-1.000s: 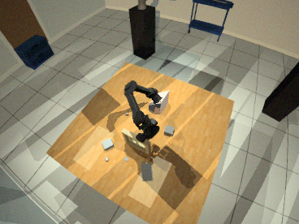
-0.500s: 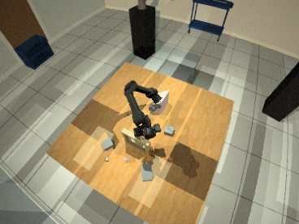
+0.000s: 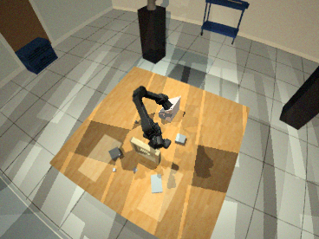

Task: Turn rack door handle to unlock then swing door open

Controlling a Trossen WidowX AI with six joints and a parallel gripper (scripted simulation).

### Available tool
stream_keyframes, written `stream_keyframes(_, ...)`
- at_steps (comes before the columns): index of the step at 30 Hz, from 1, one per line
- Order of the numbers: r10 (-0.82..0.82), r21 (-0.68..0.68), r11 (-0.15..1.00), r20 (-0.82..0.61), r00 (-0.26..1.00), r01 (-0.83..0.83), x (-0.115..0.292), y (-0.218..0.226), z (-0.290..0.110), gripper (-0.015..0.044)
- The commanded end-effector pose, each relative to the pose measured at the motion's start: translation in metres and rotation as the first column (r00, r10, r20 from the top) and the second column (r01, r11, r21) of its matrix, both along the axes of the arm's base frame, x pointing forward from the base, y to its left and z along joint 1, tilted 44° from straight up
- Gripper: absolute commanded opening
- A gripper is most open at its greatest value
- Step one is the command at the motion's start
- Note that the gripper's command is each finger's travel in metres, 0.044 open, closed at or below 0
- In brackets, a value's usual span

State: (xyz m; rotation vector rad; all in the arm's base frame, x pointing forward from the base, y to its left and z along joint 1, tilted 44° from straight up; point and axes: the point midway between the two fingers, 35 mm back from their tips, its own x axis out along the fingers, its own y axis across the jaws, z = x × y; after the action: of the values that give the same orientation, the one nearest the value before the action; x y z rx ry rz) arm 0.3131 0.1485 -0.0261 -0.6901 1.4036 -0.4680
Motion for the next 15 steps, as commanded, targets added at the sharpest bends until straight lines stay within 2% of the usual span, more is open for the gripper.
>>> stream_keyframes(1,-0.115,0.026,0.993,0.107,0.988,0.113,0.0005,-0.0001,0.0000,0.0285)
stream_keyframes(8,-0.362,0.123,0.932,0.316,0.877,0.341,0.0005,0.0000,0.0000,0.0285)
stream_keyframes(15,-0.577,0.264,0.814,0.476,0.664,0.518,0.0004,-0.0001,0.0000,0.0285)
